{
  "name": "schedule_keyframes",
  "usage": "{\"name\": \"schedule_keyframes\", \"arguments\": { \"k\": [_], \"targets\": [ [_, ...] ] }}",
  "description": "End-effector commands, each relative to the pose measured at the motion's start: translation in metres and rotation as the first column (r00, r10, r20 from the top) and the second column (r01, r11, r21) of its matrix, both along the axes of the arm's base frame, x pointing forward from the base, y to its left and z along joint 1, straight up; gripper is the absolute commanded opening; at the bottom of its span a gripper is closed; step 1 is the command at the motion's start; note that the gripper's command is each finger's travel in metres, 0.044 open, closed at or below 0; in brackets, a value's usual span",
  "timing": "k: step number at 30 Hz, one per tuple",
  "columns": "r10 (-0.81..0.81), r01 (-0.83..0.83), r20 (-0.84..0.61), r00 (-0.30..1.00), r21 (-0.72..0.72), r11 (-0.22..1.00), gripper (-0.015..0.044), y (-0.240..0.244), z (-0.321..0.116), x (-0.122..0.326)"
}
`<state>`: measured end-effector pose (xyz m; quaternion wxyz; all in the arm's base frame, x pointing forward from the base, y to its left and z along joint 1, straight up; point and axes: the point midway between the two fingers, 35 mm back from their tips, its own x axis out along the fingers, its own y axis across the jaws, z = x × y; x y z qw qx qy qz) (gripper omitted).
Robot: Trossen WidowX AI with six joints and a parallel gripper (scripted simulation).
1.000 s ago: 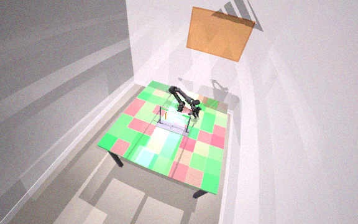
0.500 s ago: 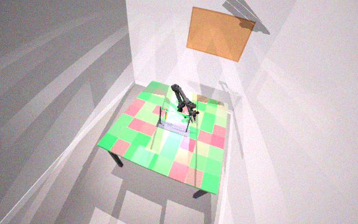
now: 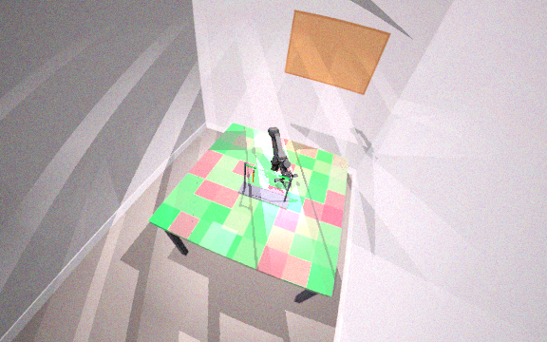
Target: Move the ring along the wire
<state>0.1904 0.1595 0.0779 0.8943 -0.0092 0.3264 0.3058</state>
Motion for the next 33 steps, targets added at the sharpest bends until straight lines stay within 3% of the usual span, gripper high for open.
{"name": "schedule_keyframes", "arguments": {
  "k": [1,33],
  "targets": [
    [-0.043,0.043,0.014,0.999,0.022,0.999,0.016,-0.017,0.001,0.012],
    [-0.394,0.37,0.227,0.891,0.142,0.918,0.016,-0.162,0.019,0.045]
  ]
}}
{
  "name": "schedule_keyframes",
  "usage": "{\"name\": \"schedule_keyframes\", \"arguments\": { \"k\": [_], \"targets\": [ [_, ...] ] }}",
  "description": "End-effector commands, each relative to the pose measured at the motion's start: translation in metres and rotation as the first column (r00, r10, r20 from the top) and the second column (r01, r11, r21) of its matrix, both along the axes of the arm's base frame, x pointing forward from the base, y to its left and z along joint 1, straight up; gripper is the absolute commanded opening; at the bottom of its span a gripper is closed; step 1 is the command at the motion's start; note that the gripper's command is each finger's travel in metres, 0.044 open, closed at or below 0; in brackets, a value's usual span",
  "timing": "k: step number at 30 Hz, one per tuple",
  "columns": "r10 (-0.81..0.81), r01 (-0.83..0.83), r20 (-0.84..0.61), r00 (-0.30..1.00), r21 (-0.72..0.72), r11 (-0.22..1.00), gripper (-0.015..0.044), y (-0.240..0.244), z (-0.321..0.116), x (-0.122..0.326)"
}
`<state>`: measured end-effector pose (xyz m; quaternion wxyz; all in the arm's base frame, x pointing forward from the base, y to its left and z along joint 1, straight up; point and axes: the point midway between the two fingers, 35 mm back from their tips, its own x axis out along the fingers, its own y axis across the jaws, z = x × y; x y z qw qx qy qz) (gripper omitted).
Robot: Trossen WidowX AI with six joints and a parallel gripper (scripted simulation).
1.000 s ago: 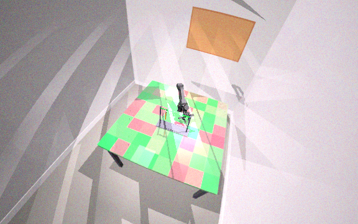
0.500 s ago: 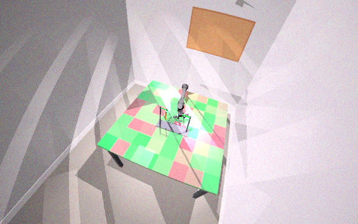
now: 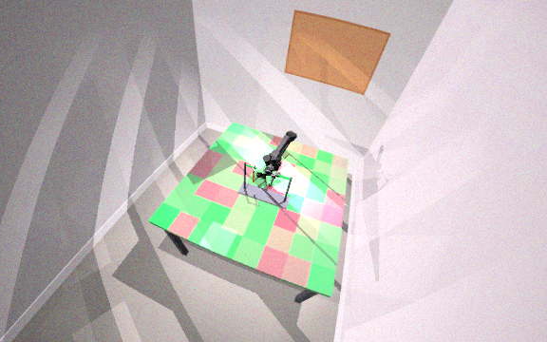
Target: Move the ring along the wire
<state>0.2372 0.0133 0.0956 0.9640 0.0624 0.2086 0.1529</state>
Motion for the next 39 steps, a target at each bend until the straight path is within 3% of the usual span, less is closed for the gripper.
{"name": "schedule_keyframes", "arguments": {
  "k": [1,25,39],
  "targets": [
    [-0.049,0.049,0.046,0.998,-0.011,0.999,0.016,-0.02,0.002,-0.002],
    [-0.268,0.299,0.246,0.931,-0.097,0.949,0.016,-0.104,0.016,-0.036],
    [-0.247,0.288,0.274,0.929,-0.118,0.95,0.016,-0.104,0.056,0.011]
  ]
}}
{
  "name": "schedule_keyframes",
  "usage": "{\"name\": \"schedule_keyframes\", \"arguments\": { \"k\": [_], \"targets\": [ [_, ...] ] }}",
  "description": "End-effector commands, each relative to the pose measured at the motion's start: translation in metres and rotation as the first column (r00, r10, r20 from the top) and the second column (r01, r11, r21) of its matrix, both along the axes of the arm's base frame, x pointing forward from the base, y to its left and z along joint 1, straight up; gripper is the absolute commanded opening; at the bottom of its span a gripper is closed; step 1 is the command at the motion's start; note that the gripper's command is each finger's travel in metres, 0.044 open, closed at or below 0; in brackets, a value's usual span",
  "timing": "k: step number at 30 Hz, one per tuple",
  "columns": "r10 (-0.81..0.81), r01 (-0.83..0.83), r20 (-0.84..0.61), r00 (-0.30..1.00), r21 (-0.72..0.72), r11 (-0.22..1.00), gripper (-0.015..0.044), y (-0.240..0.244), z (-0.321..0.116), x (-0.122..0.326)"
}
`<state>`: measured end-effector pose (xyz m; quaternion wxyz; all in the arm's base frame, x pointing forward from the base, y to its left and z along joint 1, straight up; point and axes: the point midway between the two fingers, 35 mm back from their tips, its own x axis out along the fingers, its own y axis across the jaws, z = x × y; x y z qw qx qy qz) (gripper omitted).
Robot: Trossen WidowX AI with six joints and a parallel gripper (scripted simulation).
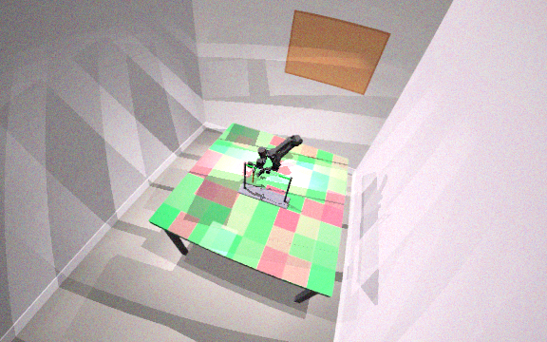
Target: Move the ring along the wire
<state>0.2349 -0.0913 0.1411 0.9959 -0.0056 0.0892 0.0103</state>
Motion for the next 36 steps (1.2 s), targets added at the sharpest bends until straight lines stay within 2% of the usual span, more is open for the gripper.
{"name": "schedule_keyframes", "arguments": {
  "k": [1,36],
  "targets": [
    [0.0,0.0,0.014,1.0,0.0,1.0,0.016,0.001,0.012,0.015],
    [0.0,0.0,0.015,1.0,-0.001,1.0,0.016,0.0,0.01,0.058]
  ]
}}
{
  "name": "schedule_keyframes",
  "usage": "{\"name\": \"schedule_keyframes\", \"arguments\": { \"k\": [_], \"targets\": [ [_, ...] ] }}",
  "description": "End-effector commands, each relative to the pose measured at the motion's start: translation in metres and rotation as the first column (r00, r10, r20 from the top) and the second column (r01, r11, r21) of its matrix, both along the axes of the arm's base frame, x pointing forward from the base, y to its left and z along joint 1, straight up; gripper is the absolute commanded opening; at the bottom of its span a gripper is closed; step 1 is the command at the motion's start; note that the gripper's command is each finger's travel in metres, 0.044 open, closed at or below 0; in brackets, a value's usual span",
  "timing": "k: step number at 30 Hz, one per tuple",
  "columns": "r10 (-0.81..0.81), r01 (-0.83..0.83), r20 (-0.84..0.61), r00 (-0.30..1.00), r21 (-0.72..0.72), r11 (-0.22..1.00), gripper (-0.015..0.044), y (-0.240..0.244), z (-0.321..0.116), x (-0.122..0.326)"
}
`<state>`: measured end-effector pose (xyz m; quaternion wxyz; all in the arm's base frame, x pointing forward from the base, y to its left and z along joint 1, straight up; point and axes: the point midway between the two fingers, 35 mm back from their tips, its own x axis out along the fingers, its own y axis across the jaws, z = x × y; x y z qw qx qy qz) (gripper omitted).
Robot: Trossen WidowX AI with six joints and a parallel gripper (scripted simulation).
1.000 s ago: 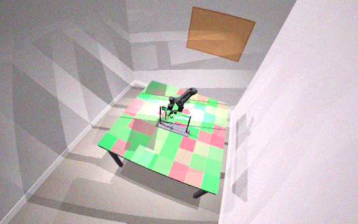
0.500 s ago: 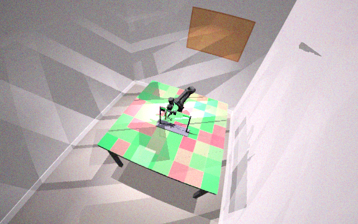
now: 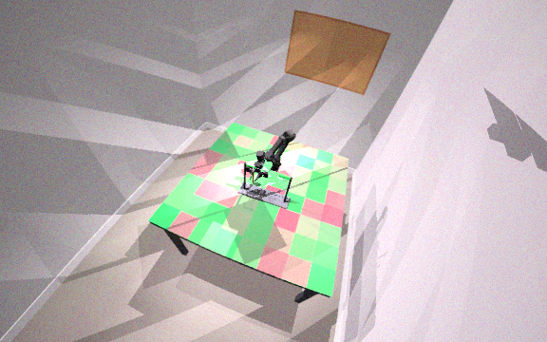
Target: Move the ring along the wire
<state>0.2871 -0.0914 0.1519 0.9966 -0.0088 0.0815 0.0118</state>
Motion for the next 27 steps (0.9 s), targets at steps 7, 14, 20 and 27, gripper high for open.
{"name": "schedule_keyframes", "arguments": {
  "k": [7,14,20,27],
  "targets": [
    [-0.004,0.004,0.001,1.0,0.005,1.0,0.016,0.001,-0.003,0.016],
    [-0.004,0.004,0.003,1.0,0.006,1.0,0.016,0.003,-0.006,0.027],
    [-0.004,0.004,0.005,1.0,0.007,1.0,0.016,0.005,-0.009,0.035],
    [-0.004,0.004,0.005,1.0,0.007,1.0,0.016,0.005,-0.01,0.037]
  ]
}}
